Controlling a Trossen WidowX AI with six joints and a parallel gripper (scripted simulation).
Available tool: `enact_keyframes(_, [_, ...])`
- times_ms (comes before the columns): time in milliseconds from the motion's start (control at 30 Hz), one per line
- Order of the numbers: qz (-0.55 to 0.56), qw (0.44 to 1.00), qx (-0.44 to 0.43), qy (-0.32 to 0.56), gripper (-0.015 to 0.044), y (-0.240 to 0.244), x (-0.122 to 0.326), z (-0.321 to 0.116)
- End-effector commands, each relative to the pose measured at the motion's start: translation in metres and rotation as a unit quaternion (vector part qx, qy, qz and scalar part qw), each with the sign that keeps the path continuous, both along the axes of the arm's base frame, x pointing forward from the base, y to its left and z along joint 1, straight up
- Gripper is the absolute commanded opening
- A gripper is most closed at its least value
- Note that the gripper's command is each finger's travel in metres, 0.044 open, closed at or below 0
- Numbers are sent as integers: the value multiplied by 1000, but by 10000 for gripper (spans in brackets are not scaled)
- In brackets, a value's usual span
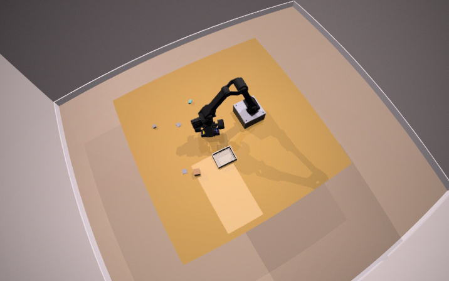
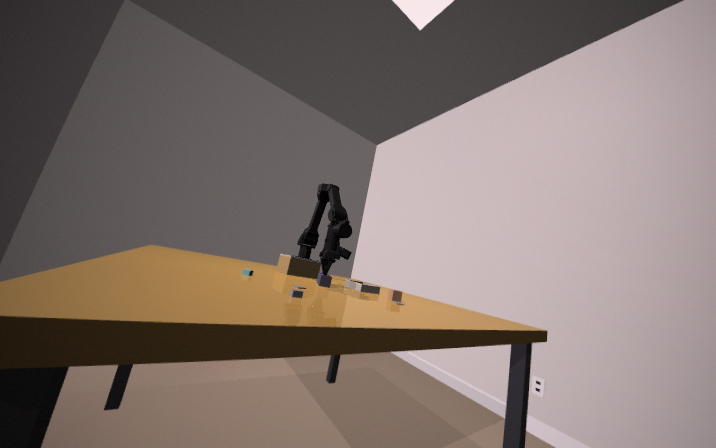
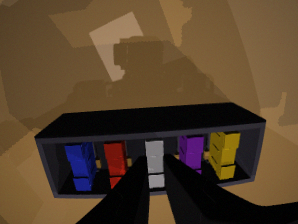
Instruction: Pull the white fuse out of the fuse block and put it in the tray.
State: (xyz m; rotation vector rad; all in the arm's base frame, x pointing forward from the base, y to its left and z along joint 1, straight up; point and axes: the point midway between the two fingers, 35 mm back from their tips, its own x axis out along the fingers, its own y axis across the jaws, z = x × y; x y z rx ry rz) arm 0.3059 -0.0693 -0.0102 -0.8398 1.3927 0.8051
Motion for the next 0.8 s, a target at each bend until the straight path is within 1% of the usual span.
enact_keyframes(0, [0,1000,0,0,0,0,0,1])
enact_keyframes(767, [-1,1000,1,0,0,0,0,13])
